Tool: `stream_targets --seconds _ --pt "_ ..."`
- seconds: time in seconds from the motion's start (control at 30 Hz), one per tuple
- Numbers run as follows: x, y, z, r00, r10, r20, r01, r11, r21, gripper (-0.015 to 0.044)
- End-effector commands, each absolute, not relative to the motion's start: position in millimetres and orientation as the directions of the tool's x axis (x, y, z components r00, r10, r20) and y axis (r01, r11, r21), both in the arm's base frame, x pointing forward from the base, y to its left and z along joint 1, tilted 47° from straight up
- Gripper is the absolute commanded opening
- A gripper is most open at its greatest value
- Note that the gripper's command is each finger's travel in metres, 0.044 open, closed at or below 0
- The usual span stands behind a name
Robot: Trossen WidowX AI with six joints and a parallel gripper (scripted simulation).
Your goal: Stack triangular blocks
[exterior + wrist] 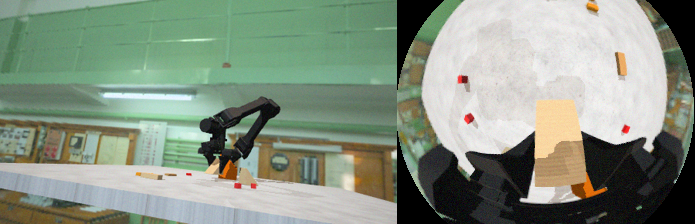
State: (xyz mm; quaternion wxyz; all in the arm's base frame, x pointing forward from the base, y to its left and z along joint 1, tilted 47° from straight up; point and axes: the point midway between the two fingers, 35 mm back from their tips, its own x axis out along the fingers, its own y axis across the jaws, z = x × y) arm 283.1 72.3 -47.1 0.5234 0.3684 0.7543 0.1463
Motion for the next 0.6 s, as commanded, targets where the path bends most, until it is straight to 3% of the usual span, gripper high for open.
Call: stream_targets --seconds 0.0,0.57 --pt "283.0 72.2 -47.3 -0.18 0.708 -0.683 0.506 0.662 0.553 0.0" --pt "283.0 72.2 -47.3 -0.181 0.708 -0.683 0.808 0.503 0.307 0.0"
